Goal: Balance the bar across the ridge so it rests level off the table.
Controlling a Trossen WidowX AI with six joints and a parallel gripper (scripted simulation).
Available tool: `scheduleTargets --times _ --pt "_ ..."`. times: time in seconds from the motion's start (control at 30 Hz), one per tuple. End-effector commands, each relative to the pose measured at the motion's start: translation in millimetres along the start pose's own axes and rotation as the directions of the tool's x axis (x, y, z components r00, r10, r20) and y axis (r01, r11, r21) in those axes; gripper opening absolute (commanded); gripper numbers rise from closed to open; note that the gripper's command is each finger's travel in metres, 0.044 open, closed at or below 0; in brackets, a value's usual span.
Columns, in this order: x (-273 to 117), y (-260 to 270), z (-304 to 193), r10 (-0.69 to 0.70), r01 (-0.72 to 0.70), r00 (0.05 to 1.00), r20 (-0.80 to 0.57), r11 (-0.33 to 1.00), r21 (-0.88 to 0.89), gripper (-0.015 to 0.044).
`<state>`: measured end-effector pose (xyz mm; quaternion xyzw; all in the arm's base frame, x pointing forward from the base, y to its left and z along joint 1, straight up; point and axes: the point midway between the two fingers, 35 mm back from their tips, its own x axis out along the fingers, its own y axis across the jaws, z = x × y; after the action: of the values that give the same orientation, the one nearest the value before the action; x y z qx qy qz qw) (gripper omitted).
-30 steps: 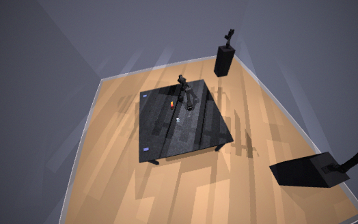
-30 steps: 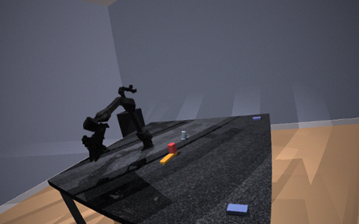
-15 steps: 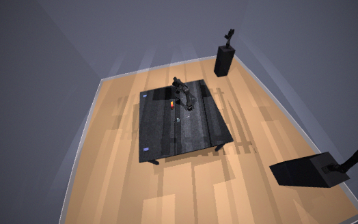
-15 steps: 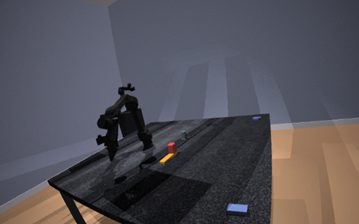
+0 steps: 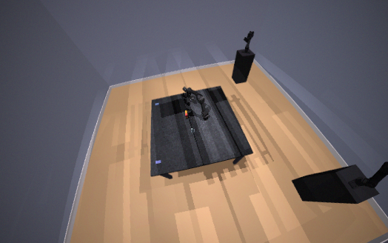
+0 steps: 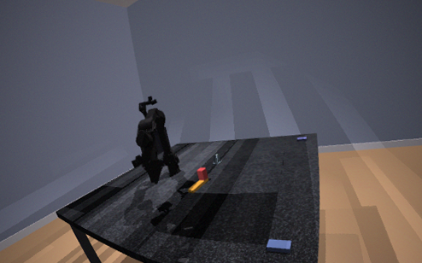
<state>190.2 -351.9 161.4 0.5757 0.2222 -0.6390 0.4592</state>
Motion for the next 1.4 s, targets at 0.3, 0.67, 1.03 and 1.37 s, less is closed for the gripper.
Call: scheduleTargets --times 0.3,0.67,1.03,1.37 --pt "-23.3 6.8 -82.0 -0.053 0.031 0.991 -0.123 0.984 -0.173 0.0315" --pt "-45.5 -2.5 -145.1 -0.130 0.060 0.972 -0.198 0.944 -0.325 0.0315" --pt "-69.2 -21.6 -197.1 -0.217 0.085 0.946 -0.239 0.882 -0.463 0.0315" --pt "-41.6 -24.3 -204.9 -0.218 0.085 0.946 -0.240 0.881 -0.465 0.0315"
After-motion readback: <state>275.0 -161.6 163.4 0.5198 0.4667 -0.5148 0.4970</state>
